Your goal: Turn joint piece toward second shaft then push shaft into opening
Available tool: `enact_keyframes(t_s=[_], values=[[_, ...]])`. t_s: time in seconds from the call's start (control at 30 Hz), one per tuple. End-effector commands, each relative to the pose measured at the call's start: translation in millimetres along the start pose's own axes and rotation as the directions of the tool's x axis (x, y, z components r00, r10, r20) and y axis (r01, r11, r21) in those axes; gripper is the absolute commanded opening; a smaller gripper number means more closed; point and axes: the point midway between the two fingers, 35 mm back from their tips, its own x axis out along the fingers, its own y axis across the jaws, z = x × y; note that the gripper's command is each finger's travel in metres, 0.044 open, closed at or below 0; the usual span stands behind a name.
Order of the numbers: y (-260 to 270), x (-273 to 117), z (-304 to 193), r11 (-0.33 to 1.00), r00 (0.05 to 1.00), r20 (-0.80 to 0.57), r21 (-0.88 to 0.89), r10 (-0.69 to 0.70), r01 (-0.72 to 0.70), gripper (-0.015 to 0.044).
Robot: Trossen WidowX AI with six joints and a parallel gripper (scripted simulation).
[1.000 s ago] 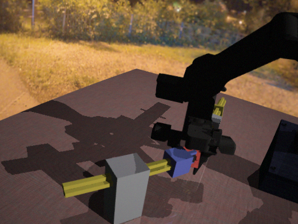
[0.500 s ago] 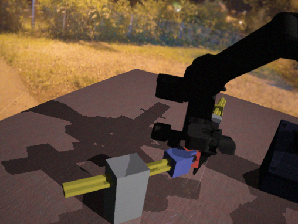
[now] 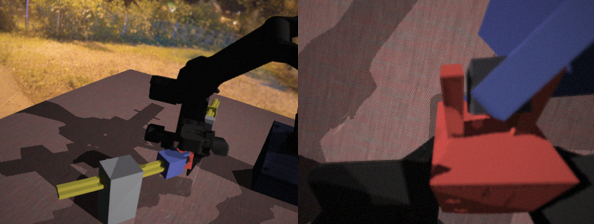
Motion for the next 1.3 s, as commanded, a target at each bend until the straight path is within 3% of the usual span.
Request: enact_keyframes(t_s=[0.0,0.9,0.97,1.13,1.27], values=[[-0.1,0.2,1.0,1.0,1.0,0.006,0.002,-0.001,0.001,0.0182],[-0.1,0.2,1.0,1.0,1.0,0.006,0.002,-0.001,0.001,0.0182],[0.0,0.0,0.0,1.0,1.0,0.0,0.0,0.0,0.0,0.0147],[0.0,0.0,0.0,1.0,1.0,0.0,0.0,0.0,0.0,0.0147],[0.0,0.0,0.0,1.0,1.0,0.0,0.0,0.0,0.0,0.0042]])
